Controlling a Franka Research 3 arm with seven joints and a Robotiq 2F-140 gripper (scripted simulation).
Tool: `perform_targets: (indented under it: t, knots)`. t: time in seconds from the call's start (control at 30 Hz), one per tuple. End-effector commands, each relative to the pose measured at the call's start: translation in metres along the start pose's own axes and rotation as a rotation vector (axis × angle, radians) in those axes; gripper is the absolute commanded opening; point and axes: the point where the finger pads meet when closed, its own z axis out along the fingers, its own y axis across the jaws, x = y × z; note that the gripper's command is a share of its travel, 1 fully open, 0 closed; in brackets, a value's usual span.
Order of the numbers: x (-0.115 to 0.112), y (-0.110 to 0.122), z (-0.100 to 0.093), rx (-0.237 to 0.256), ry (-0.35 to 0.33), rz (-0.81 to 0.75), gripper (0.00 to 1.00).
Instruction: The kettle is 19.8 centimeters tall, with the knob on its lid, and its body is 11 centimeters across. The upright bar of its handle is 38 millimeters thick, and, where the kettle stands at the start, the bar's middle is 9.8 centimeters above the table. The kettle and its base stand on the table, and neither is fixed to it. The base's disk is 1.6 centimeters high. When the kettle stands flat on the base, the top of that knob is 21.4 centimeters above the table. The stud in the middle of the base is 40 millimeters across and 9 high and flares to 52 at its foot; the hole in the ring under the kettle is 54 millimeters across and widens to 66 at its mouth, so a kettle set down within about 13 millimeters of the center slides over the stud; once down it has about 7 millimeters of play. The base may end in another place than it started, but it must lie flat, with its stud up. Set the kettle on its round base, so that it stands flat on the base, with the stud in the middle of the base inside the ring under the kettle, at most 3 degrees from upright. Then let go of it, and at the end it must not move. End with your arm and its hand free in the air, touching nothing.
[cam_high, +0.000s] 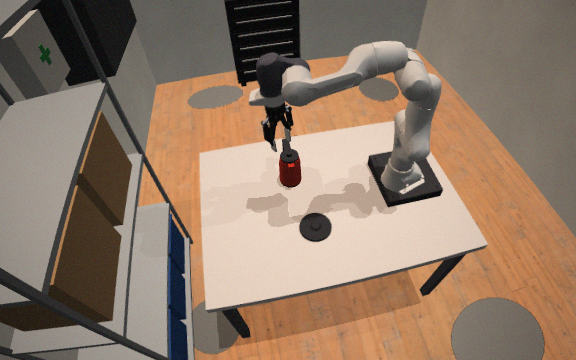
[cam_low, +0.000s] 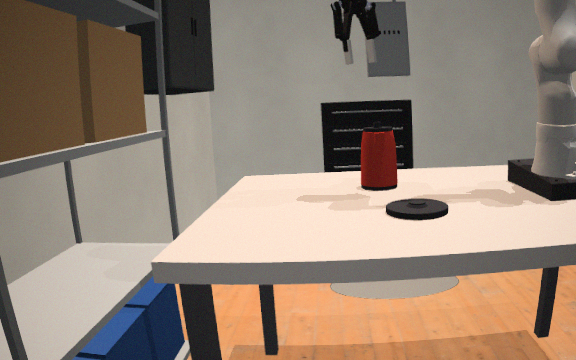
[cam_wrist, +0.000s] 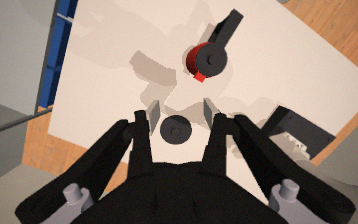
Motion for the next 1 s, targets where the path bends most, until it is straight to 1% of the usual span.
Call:
perform_targets:
  t: [0.0,0.07,0.13,0.23,0.33,0.5,0.63,0.97]
  knots:
    - [0.041,0.018,0.020,0.041,0.010,0.168,0.47]
    - [0.060,0.036,0.033,0.046,0.004,0.242,0.47]
    - [0.060,0.036,0.033,0.046,0.004,0.242,0.47]
    - [0.083,0.064,0.051,0.054,-0.003,0.346,0.47]
    - [0.101,0.088,0.067,0.061,-0.009,0.435,0.47]
    - [0.119,0.117,0.084,0.068,-0.016,0.534,0.47]
    - [0.124,0.127,0.090,0.070,-0.018,0.568,0.47]
    - [0.125,0.129,0.091,0.071,-0.018,0.574,0.47]
